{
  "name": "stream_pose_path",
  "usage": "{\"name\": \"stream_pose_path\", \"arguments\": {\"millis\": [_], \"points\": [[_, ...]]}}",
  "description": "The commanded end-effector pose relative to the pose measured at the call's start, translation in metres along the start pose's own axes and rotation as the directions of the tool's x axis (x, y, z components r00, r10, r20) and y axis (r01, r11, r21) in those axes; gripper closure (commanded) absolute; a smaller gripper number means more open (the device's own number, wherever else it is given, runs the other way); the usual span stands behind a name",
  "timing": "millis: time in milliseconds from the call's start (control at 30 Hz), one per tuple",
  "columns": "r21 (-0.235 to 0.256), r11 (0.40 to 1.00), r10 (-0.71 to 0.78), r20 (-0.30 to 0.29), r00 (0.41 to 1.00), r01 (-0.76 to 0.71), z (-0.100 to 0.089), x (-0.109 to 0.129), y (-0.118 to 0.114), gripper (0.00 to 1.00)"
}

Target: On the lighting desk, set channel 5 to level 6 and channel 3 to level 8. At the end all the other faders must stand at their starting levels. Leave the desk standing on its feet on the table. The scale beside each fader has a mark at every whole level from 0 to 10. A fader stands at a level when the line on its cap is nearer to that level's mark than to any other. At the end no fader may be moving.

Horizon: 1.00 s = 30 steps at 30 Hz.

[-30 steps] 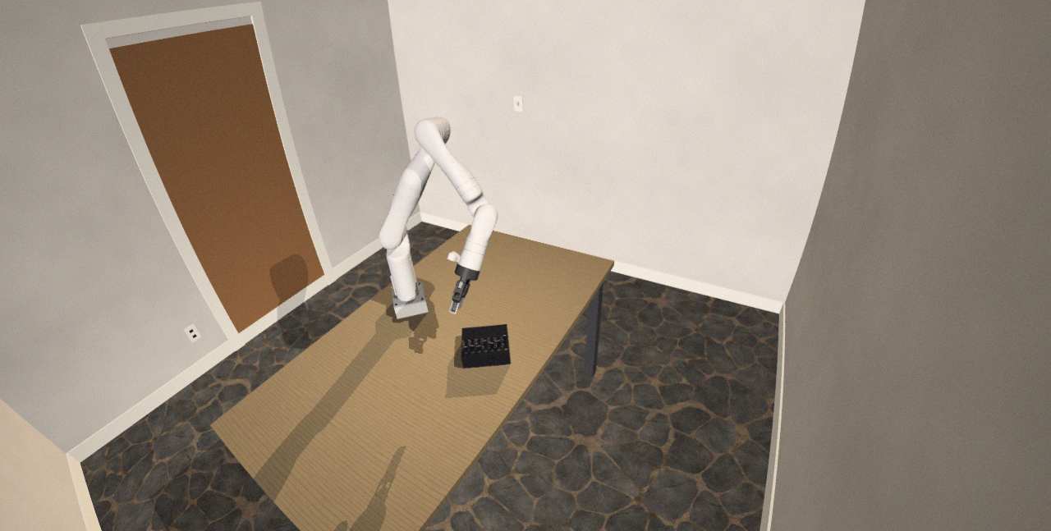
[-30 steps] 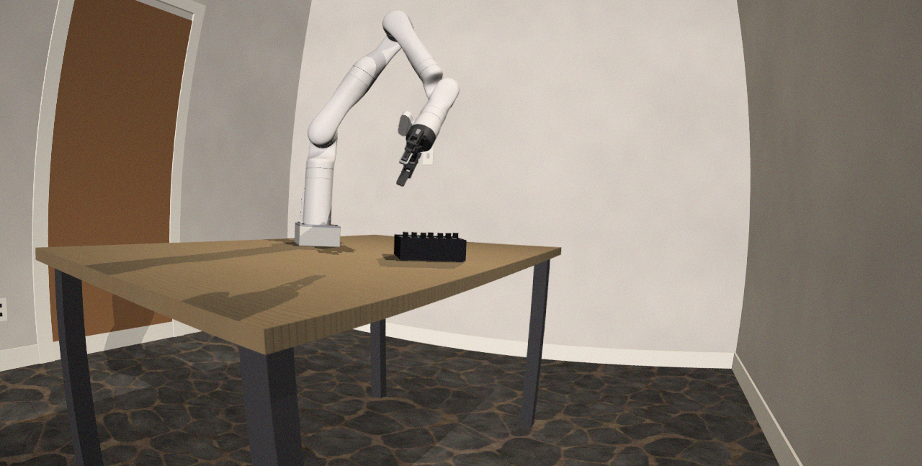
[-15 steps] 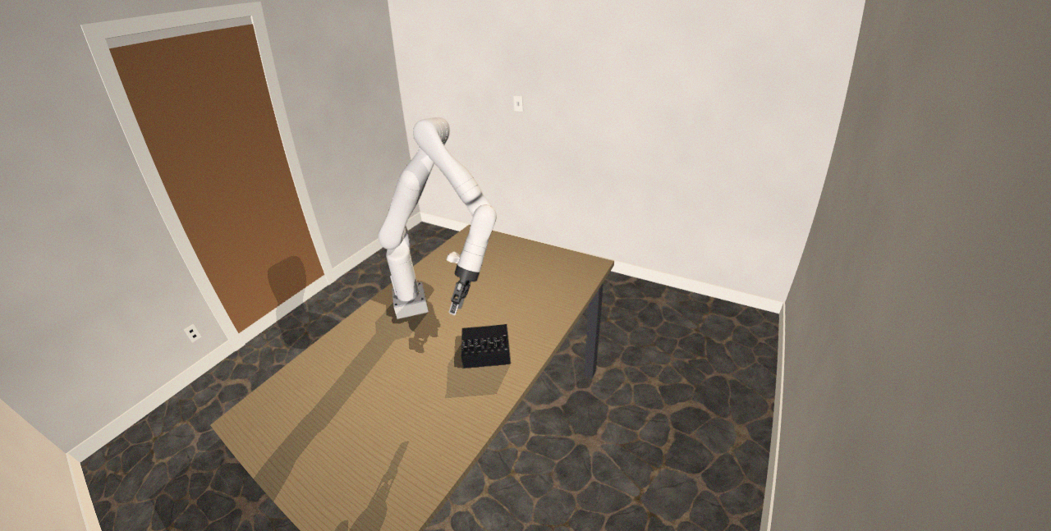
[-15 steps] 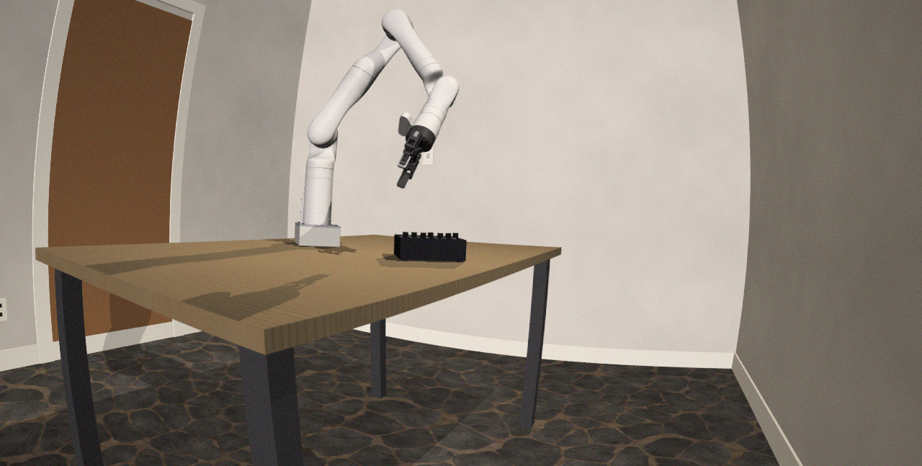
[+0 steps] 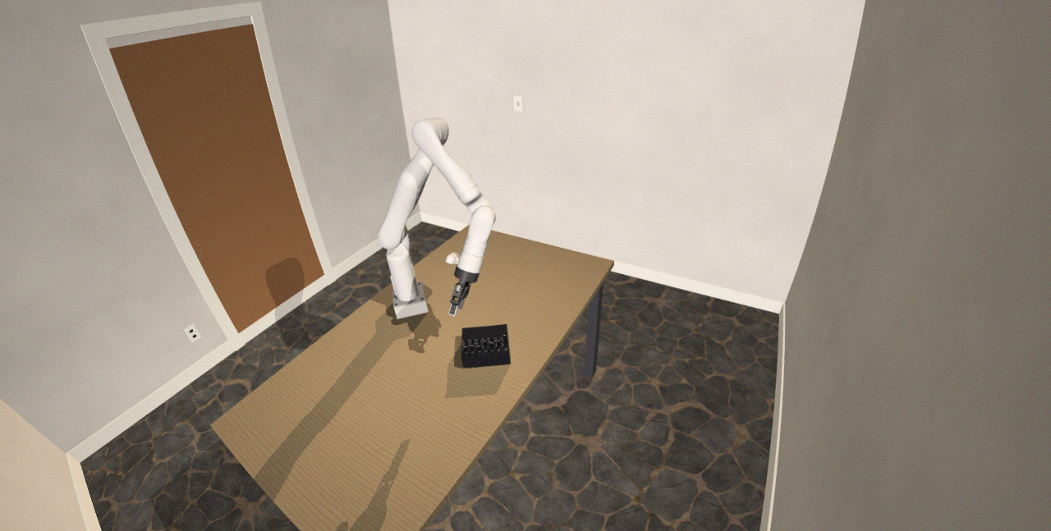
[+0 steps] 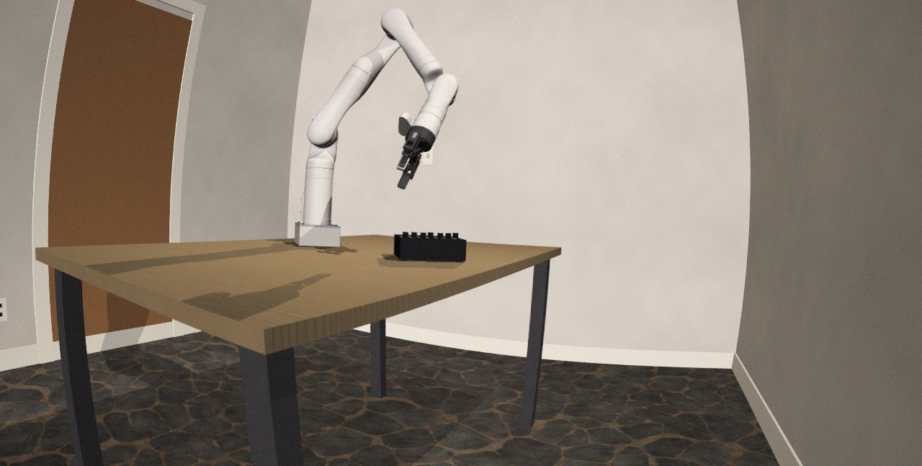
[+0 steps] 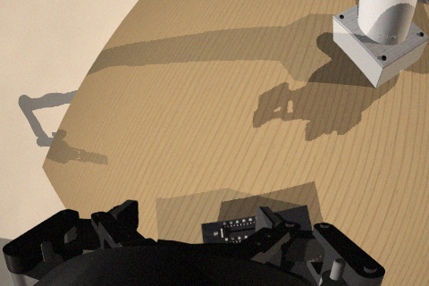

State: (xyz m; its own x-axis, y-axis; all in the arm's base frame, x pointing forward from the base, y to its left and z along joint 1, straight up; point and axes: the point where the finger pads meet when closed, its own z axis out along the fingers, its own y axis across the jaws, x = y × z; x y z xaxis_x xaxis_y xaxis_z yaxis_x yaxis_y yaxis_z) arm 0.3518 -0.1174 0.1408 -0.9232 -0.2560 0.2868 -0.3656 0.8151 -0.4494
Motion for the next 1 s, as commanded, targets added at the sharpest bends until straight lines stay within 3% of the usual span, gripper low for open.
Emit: {"name": "stream_pose_path", "arguments": {"millis": [0,200,233,533,567,767,800,967], "points": [[-0.034,0.999,0.019,0.004,1.000,-0.019,0.001,-0.001,0.003,0.00],[-0.034,0.999,0.019,0.004,1.000,-0.019,0.001,-0.001,0.003,0.00],[-0.068,0.997,0.037,0.008,0.999,-0.037,0.001,-0.003,0.007,0.00],[-0.068,0.997,0.037,0.008,0.999,-0.037,0.001,-0.003,0.007,0.00],[-0.100,0.994,0.055,0.012,0.998,-0.054,0.002,-0.005,0.010,0.00],[-0.100,0.994,0.055,0.012,0.998,-0.054,0.002,-0.005,0.010,0.00],[-0.131,0.989,0.074,0.017,0.997,-0.071,0.002,-0.007,0.013,0.00],[-0.131,0.989,0.074,0.017,0.997,-0.071,0.002,-0.007,0.013,0.00]]}}
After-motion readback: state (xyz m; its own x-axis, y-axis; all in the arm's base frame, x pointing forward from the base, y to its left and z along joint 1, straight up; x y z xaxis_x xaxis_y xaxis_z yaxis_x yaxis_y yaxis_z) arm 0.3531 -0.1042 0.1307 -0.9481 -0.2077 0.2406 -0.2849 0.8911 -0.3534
